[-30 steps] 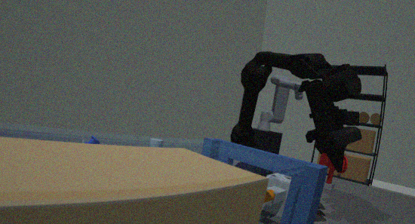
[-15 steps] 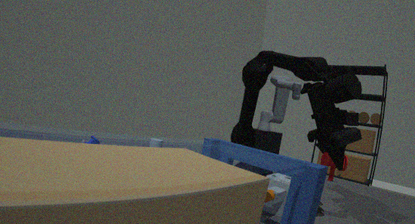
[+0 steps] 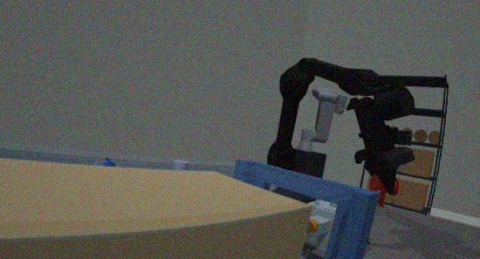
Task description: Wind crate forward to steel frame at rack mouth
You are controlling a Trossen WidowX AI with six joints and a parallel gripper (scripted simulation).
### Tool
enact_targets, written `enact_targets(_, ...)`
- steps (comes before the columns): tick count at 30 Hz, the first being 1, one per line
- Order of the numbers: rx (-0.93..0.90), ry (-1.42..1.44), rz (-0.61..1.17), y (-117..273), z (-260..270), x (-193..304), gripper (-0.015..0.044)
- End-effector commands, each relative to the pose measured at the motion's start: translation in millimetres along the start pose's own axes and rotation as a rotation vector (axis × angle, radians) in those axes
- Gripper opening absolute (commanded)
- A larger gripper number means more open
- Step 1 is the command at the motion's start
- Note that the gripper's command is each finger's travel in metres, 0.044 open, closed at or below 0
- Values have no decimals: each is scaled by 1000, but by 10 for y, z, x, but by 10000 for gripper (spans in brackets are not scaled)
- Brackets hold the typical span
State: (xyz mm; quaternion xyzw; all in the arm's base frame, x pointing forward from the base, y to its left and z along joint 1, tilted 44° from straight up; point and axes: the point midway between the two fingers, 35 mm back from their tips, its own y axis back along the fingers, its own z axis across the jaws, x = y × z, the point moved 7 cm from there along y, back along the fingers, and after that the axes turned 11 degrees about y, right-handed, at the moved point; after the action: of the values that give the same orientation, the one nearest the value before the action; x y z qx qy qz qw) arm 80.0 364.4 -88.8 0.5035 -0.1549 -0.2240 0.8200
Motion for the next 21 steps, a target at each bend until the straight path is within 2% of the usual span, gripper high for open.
enact_targets(1,-46,0,2,-37,179,-42,0)
enact_targets(21,-48,0,2,0,491,-41,0)
